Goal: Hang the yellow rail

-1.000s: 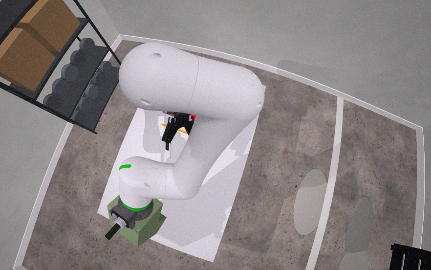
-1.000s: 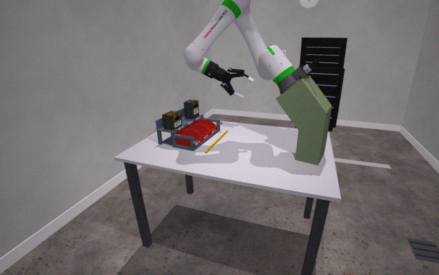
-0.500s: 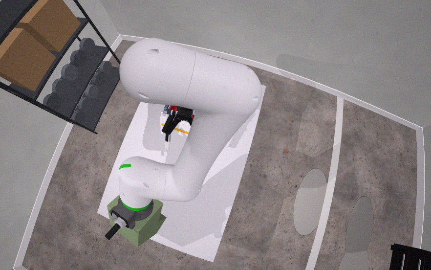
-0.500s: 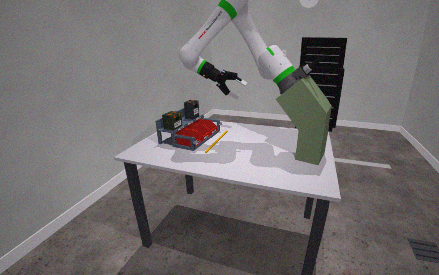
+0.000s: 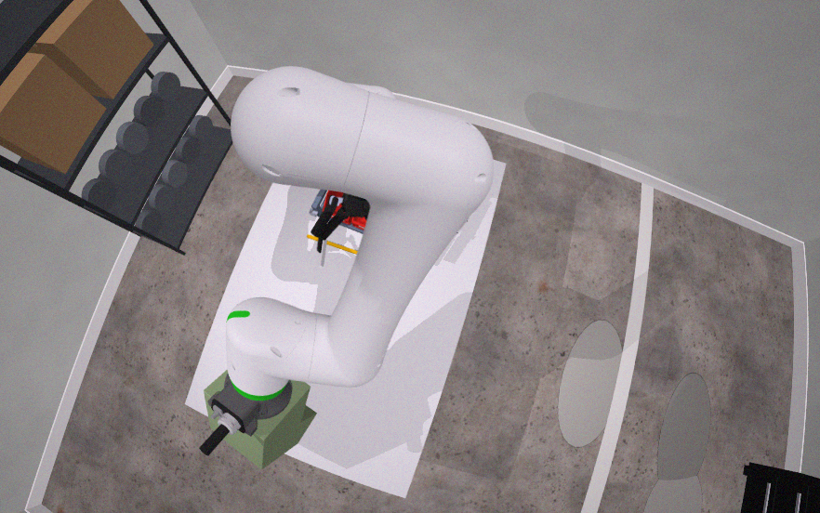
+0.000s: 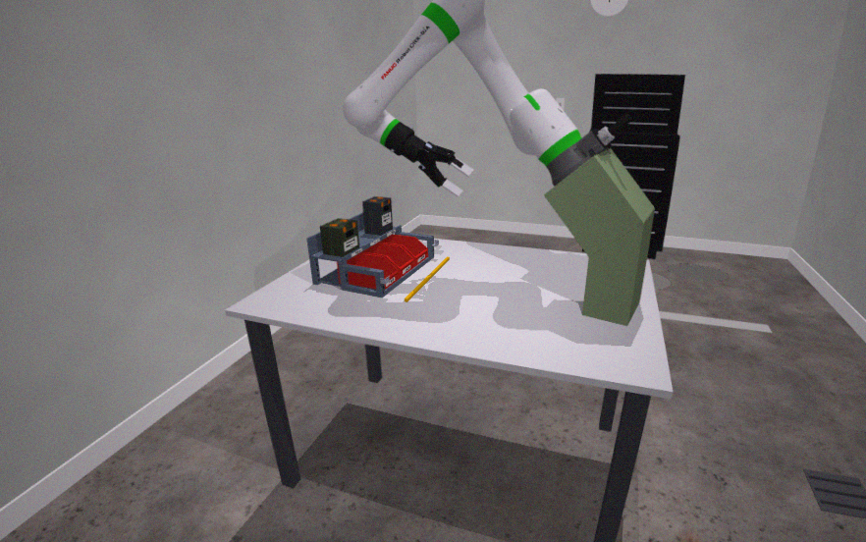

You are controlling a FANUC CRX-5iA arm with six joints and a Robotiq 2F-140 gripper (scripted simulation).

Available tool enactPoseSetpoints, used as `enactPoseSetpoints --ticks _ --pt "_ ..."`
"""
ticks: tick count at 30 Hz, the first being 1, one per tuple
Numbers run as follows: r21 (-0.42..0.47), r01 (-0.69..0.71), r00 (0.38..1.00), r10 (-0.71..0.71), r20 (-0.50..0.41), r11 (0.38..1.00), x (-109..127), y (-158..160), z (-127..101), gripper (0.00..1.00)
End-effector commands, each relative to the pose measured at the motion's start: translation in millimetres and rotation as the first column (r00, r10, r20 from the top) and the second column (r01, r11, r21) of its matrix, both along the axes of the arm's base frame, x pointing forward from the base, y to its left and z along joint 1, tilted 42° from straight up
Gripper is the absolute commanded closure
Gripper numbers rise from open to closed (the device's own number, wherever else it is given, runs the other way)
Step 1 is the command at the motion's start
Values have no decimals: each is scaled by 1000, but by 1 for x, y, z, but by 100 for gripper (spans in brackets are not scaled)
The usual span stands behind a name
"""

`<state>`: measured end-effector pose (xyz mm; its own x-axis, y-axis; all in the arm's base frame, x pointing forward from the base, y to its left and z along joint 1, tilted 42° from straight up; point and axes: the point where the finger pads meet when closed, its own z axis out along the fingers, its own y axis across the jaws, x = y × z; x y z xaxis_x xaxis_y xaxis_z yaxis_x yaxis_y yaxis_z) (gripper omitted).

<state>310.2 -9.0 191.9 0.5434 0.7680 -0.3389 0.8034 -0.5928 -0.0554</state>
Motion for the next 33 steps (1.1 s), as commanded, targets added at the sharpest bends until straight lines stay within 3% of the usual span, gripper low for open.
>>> enactPoseSetpoints --ticks 1,3,8,20,25,33 --pt "0 0 1000 0 0 1000 0 0 0 0" --pt "0 0 1000 0 0 1000 0 0 0 0" --pt "24 181 980 -182 78 983 36 10 14 0" --pt "24 181 980 -182 78 983 36 10 14 0" --pt "63 355 922 -360 144 933 74 16 29 0" --pt "63 355 922 -360 144 933 74 16 29 0"
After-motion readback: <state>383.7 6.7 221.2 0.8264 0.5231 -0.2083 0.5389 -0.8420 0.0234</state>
